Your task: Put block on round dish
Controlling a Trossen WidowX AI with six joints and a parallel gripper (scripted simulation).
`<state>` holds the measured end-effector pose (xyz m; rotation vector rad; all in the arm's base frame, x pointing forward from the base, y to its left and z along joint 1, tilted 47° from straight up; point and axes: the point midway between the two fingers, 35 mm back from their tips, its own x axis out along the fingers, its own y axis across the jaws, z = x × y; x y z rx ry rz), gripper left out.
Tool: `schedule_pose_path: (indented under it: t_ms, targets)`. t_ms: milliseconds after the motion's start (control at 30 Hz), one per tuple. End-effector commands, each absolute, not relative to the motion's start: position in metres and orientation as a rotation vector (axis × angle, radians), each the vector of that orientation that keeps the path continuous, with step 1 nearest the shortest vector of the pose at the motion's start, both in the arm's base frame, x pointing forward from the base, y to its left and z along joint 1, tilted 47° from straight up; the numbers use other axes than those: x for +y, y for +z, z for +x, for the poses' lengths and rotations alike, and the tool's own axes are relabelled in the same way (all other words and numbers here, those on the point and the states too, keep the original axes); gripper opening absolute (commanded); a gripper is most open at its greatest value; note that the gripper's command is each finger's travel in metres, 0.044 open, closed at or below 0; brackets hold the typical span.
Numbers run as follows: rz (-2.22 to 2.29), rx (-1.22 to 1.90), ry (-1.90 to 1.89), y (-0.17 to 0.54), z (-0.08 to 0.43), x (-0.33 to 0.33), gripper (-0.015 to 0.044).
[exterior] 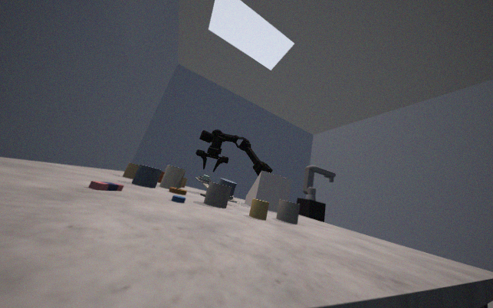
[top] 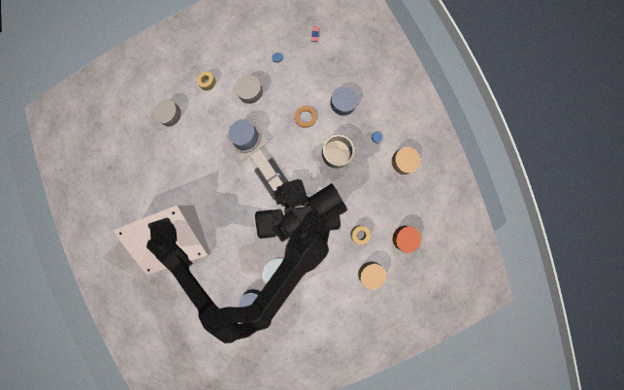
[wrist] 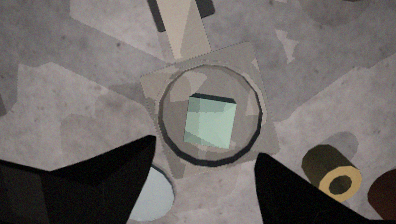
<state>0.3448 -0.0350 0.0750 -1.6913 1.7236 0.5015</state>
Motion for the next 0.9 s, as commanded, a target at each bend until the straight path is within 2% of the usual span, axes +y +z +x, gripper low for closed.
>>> schedule_pose_path:
  t_ms: [0,867]
  targets:
    - [-1.710,1.727,0.515,0.074,0.347,-0.034,0.0260]
    - [-1.712,1.727,0.513,0.044,0.350,-0.067,0.0260]
